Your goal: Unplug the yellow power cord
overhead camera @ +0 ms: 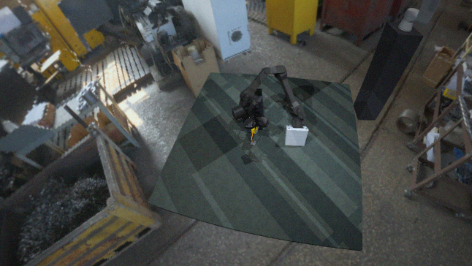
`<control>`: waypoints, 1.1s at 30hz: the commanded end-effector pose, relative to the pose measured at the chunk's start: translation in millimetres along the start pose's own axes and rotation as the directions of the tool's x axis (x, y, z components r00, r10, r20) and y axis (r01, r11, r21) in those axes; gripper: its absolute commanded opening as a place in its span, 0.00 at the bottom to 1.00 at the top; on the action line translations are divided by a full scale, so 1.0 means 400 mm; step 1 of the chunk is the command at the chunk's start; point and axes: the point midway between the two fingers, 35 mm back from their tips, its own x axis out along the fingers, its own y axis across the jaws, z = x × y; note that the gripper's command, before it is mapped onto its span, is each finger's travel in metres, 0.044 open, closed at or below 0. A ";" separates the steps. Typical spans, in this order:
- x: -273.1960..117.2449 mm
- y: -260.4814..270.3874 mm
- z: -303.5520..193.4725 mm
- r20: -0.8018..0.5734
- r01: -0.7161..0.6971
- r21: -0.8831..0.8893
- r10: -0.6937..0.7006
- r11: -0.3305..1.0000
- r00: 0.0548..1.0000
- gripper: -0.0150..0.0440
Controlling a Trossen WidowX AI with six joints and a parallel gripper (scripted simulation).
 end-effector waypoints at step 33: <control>0.028 0.003 -0.021 -0.003 -0.003 -0.001 0.003 1.000 1.000 0.27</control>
